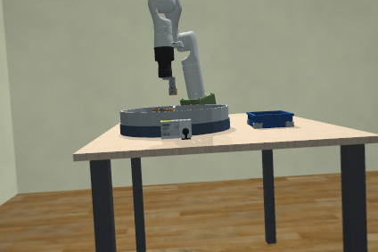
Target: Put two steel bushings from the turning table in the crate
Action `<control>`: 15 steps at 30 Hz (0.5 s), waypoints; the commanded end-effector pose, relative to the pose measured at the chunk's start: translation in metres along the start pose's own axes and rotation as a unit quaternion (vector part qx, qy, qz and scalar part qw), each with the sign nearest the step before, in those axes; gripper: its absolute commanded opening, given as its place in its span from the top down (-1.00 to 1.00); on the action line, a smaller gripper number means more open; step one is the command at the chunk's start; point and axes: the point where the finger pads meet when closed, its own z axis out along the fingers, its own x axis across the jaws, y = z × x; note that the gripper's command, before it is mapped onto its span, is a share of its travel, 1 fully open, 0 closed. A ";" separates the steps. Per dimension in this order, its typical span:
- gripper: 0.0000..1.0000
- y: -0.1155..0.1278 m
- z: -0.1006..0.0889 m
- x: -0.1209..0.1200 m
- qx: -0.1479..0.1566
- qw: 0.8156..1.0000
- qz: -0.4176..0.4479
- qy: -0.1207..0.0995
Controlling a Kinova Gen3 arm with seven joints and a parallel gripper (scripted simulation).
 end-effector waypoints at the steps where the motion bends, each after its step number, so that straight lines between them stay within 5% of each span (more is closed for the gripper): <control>1: 1.00 -0.001 0.012 -0.002 0.001 1.000 -0.001 -0.003; 15: 1.00 -0.001 0.022 -0.002 0.001 1.000 -0.001 -0.003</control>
